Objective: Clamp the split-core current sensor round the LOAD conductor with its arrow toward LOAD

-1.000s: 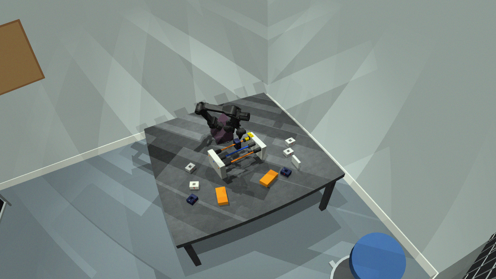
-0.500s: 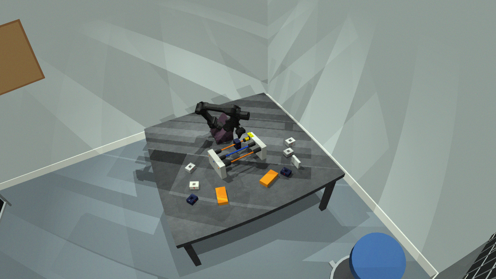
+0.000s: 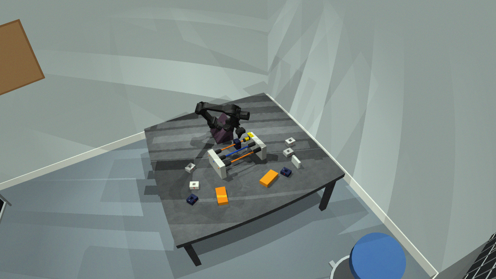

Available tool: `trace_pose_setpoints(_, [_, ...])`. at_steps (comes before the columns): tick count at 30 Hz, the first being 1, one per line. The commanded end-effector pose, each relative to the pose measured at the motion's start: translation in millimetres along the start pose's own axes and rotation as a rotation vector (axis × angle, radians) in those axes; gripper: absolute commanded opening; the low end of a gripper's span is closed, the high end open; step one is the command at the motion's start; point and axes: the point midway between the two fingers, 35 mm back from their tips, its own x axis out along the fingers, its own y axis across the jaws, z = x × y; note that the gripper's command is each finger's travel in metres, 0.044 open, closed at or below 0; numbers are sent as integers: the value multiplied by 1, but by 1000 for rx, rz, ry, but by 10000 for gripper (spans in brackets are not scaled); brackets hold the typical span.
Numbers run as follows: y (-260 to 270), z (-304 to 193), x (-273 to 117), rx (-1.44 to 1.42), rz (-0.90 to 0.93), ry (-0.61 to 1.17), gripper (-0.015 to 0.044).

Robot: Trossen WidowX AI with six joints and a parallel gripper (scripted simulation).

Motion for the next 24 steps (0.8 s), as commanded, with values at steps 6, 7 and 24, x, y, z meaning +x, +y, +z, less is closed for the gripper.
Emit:
trace_pose_setpoints(6, [-1,0,0,5,-4,1,440])
trace_pose_setpoints(7, [-1,0,0,5,-4,1,440])
trace_pose_setpoints(24, [-83,-69,24,-649,322,-609,440])
